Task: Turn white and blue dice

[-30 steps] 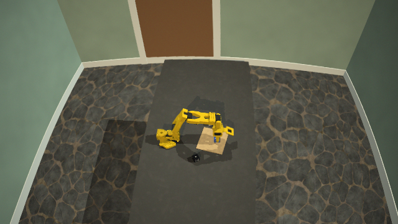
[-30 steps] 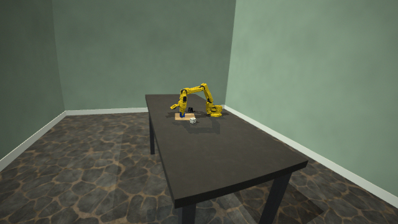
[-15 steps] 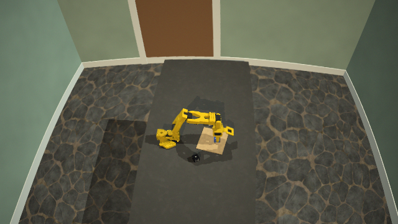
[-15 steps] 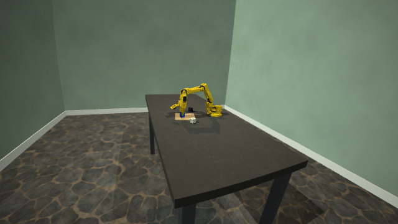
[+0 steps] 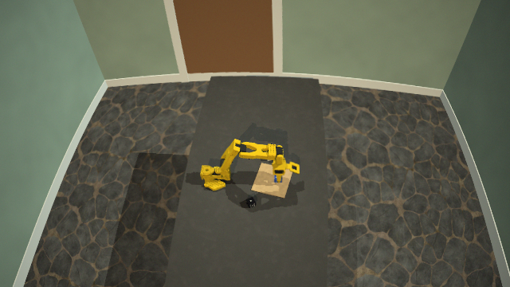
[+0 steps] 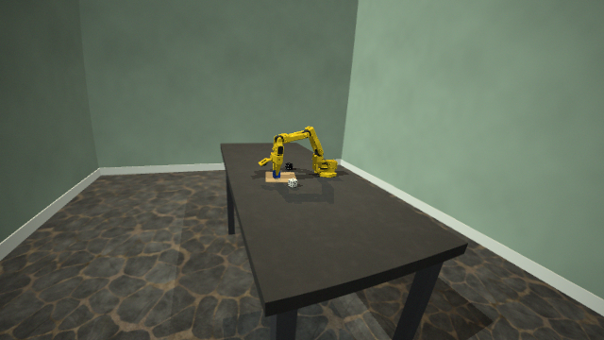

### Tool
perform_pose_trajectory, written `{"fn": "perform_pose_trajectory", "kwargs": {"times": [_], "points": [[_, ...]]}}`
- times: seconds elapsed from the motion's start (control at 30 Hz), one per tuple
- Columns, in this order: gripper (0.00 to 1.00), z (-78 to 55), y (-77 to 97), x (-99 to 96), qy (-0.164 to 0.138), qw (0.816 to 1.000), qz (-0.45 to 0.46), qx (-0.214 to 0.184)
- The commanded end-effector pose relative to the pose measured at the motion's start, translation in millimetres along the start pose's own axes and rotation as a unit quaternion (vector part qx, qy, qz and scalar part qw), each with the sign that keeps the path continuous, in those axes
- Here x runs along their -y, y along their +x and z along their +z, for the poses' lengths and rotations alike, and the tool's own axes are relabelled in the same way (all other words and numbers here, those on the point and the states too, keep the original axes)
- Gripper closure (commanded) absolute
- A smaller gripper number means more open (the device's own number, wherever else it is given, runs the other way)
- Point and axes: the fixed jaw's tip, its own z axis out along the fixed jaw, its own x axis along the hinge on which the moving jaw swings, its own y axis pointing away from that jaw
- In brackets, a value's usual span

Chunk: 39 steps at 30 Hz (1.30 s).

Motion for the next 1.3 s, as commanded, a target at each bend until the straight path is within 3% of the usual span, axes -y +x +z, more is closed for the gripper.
{"fn": "perform_pose_trajectory", "kwargs": {"times": [0.0, 0.47, 0.87, 1.27], "points": [[0.77, -6.0, -4.2, 1.6, -0.002, 1.000, 0.003, 0.018], [0.65, -6.0, -4.2, 1.6, -0.002, 1.000, 0.003, 0.018], [0.64, -7.1, -4.4, 1.6, -0.002, 1.000, 0.003, 0.019], [0.64, -36.3, -5.5, 1.6, -0.003, 0.999, 0.004, 0.036]]}}
